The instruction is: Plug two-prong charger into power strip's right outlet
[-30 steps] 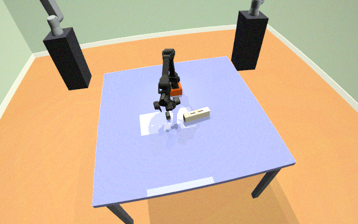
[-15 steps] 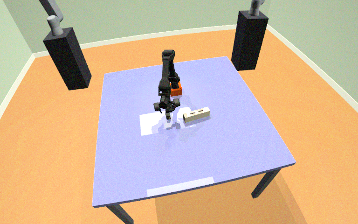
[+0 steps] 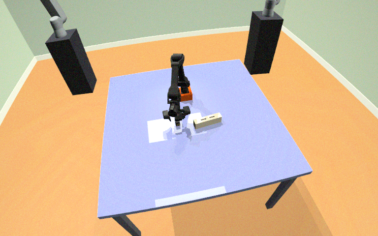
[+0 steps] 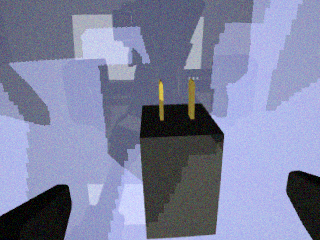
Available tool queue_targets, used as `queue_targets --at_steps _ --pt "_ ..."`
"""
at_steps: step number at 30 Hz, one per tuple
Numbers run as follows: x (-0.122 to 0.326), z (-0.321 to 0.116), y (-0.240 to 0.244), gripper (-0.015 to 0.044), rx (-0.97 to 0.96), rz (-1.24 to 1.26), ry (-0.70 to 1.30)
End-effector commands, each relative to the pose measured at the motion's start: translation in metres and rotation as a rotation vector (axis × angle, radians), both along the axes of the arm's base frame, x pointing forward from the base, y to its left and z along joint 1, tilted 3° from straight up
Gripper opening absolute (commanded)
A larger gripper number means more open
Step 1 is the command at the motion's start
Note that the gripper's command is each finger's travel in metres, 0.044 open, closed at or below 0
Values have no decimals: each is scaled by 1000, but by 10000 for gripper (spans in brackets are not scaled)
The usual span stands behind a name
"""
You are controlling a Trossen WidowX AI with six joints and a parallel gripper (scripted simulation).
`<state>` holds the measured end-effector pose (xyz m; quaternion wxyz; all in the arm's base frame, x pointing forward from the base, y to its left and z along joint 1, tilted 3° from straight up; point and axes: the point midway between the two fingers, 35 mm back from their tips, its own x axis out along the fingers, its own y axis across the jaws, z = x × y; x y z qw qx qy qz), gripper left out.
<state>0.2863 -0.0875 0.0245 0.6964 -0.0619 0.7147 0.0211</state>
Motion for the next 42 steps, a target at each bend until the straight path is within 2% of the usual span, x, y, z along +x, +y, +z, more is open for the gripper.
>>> queue_targets --at_steps 1,18,30,36,39,42 --pt "-1 -8 -1 440 -3 -3 6" --pt "-1 -30 -2 440 -3 -3 6" --pt "0 -27 -1 125 0 -3 2" --pt "0 -27 -1 85 0 -3 2" --pt "0 -22 -1 6 0 -3 3" --pt "0 -11 0 0 0 -3 3"
